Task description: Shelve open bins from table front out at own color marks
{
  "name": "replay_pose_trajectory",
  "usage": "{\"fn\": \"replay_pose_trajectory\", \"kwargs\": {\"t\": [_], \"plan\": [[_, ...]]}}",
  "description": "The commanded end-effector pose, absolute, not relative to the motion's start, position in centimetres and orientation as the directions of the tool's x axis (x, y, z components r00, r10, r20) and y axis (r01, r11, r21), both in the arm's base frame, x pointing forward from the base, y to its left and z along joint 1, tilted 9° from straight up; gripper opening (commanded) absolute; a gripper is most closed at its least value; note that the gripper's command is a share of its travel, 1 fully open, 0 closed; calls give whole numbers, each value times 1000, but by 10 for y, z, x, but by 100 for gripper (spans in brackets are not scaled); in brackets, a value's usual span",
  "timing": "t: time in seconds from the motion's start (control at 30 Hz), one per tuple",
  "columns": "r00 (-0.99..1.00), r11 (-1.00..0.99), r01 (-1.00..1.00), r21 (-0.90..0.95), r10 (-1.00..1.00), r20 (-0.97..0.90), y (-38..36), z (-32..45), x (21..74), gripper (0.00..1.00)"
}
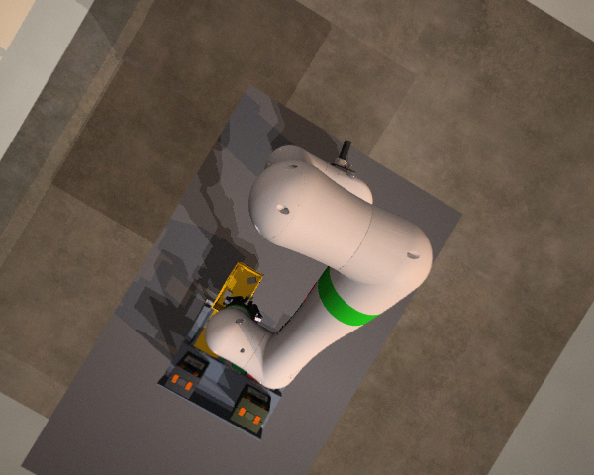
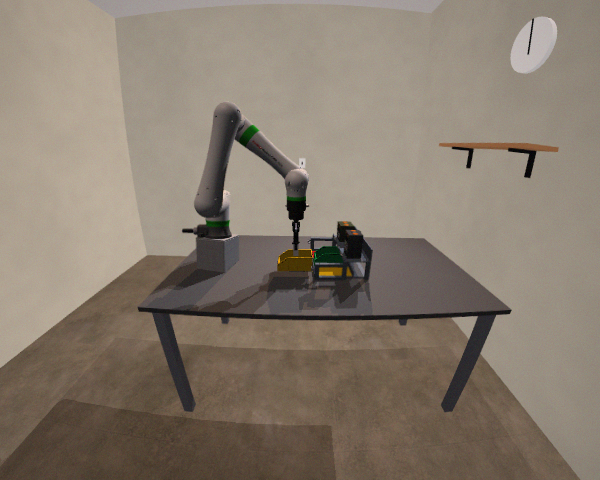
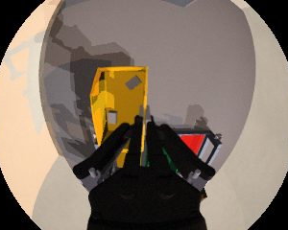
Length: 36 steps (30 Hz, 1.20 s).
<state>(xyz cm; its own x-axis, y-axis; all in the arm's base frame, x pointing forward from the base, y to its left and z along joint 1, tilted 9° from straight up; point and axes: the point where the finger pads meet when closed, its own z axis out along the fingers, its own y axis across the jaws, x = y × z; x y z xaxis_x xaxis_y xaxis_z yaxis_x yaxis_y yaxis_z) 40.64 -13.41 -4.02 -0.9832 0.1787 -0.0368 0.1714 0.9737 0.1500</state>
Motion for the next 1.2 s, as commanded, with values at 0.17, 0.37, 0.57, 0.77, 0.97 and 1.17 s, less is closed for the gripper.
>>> {"fn": "replay_pose_trajectory", "kwargs": {"t": [0.17, 0.37, 0.57, 0.77, 0.97, 1.17], "plan": [[-983, 974, 171, 150, 179, -37, -135, -40, 408, 0], [-983, 974, 171, 150, 179, -37, -135, -40, 408, 0], [-983, 974, 171, 150, 179, -37, -135, -40, 408, 0], [-983, 974, 171, 150, 178, -33, -135, -40, 409, 0], [-984, 974, 171, 150, 176, -16, -135, -39, 409, 0], [-985, 974, 171, 149, 171, 16, -135, -37, 411, 0]]}}
